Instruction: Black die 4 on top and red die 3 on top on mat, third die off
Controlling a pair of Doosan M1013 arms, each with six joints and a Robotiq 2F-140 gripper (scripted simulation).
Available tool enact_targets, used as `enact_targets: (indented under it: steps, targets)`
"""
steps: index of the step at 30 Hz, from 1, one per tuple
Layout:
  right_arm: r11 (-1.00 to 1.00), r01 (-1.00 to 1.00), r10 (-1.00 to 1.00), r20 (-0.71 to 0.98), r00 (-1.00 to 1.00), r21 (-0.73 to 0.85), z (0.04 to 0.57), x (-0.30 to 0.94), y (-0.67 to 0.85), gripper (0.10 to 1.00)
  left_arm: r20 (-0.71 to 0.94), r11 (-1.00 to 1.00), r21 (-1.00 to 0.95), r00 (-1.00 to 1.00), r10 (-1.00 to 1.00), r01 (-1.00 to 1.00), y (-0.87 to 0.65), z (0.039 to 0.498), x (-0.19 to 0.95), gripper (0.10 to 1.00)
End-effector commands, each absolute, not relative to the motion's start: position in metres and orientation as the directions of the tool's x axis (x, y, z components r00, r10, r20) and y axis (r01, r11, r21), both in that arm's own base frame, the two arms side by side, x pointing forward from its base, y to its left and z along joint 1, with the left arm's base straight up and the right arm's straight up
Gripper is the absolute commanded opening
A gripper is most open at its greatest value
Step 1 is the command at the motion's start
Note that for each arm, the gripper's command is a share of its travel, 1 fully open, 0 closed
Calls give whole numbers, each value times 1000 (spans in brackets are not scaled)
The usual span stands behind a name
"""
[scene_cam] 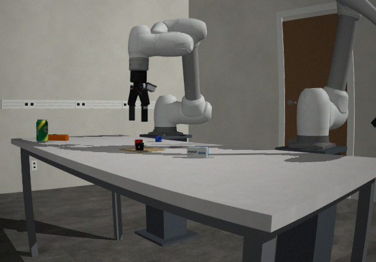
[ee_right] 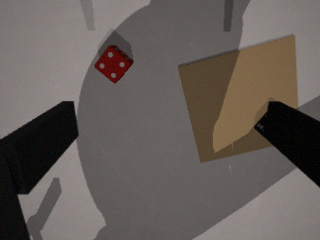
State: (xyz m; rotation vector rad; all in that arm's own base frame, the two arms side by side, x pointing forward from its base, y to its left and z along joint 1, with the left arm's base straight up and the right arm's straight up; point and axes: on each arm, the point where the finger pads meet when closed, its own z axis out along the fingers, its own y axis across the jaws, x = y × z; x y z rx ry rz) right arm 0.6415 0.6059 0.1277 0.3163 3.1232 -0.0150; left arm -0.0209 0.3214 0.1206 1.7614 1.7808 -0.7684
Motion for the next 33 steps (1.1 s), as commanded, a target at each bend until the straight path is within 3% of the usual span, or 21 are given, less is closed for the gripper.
enact_targets:
  steps: [1,17,28,29,33]
  targets:
    - [1000,32,32,0,-1000,0,128,634,596,1000,-706,-5,-38,-23,708,999,322,121,-21,1000]
    - [852,-524,-524,0,-852,0,124,606,559,1000,-706,-5,-38,-23,708,999,322,121,-21,1000]
    - [794,-607,-607,0,-794,0,123,601,552,1000,-706,-5,-38,-23,708,999,322,121,-21,1000]
    - [794,-607,-607,0,-794,0,123,601,552,351,-706,-5,-38,-23,708,999,322,121,-21,1000]
    - [794,-607,-607,0,-794,0,123,601,552,351,-706,-5,-38,-23,708,999,322,121,-21,1000]
